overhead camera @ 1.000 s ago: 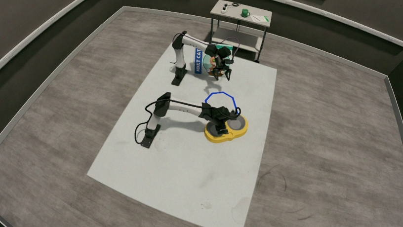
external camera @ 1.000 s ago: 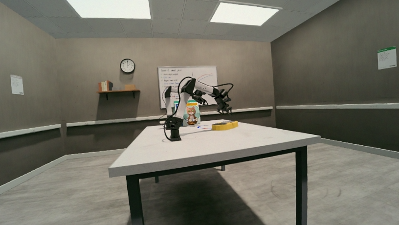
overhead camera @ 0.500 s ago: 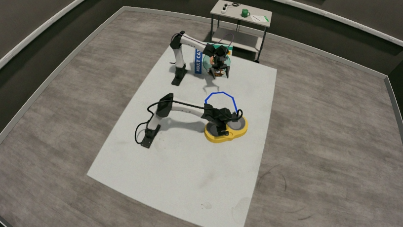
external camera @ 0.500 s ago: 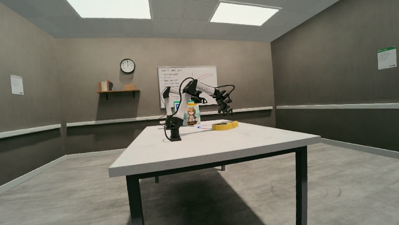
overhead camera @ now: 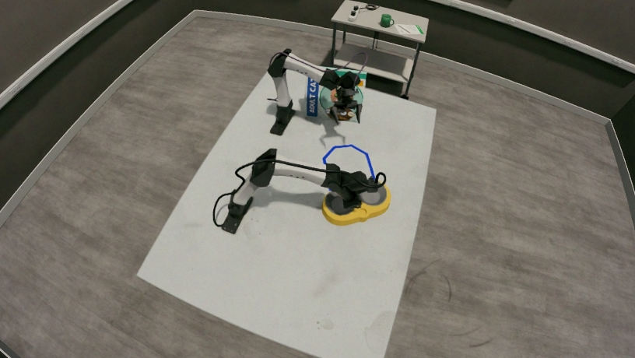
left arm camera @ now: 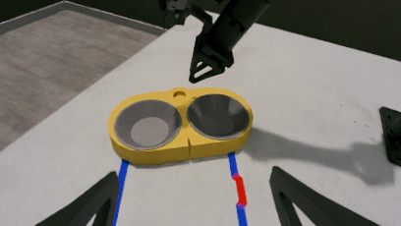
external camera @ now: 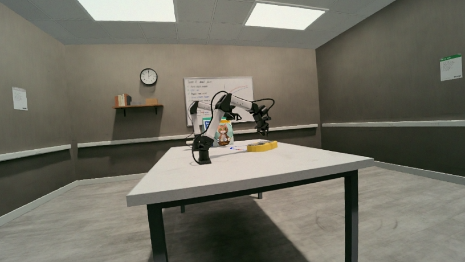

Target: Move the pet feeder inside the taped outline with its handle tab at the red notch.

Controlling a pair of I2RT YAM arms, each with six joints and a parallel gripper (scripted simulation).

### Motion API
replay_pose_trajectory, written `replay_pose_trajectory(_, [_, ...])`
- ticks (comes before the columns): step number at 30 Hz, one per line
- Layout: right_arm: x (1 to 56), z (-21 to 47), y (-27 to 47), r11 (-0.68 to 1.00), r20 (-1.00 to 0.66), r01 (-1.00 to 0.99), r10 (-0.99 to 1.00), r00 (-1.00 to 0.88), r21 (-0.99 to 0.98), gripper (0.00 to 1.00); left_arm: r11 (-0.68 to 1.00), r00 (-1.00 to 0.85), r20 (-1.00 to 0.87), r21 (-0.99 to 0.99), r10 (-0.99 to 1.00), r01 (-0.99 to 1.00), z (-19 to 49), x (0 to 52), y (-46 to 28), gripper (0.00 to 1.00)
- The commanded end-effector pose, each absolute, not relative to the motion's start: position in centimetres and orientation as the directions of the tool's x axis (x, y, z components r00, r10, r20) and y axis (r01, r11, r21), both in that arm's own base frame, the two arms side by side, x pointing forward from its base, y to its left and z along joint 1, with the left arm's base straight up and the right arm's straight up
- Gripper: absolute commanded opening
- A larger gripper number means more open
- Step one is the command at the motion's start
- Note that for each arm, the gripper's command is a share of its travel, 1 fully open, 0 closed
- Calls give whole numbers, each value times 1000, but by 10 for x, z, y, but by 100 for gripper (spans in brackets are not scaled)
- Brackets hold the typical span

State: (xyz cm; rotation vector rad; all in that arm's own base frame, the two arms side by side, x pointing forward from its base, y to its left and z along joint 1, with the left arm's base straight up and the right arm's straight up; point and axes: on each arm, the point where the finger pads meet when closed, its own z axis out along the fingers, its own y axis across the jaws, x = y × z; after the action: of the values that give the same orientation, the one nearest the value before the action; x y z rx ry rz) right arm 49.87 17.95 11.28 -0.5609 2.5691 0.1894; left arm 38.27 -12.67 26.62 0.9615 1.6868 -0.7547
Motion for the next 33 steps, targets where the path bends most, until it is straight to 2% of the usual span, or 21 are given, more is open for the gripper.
replay_pose_trajectory(1, [497, 92, 170, 872, -366, -489, -448, -816, 24, 37, 474, -84, -968, 40, 238, 880, 282, 380, -127, 100])
replay_pose_trajectory(18, [535, 76, 166, 799, -317, -601, -570, -758, 2, 37, 474, -84, -968, 40, 238, 880, 282, 380, -127, 100])
replay_pose_trajectory(33, [540, 41, 168, 788, -281, -615, -588, -758, 9, 37, 474, -84, -968, 40, 238, 880, 282, 380, -127, 100])
